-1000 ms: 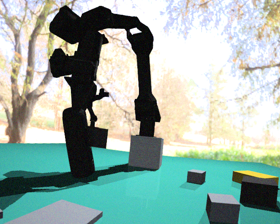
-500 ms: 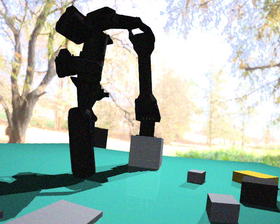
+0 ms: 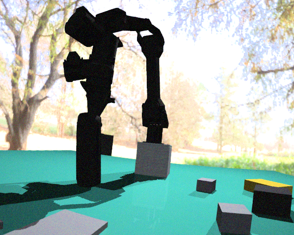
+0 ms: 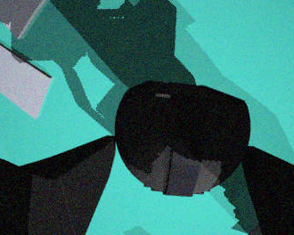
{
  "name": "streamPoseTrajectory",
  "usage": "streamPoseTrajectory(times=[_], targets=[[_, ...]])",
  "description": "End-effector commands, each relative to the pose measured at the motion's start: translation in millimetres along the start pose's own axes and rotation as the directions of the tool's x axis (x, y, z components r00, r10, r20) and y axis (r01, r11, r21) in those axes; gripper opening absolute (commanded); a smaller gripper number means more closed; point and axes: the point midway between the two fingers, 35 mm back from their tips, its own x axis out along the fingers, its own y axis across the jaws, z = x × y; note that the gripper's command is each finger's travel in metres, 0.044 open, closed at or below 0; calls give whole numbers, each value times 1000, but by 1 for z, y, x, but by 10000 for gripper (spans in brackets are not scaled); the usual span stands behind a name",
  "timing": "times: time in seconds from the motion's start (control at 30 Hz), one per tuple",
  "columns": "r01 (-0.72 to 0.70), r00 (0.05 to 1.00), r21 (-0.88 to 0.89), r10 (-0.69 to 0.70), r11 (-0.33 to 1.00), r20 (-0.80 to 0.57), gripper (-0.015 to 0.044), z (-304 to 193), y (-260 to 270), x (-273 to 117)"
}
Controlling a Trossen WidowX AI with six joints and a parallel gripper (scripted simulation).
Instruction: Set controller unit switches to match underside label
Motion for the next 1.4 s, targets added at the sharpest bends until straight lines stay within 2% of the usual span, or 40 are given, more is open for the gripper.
streamPoseTrajectory(times=[0.0,1.37], targets=[[3,1000,1,-3,1000,-16,337,-7,-1,4],[2,1000,1,-2,1000,-19,337,-38,0,3]])
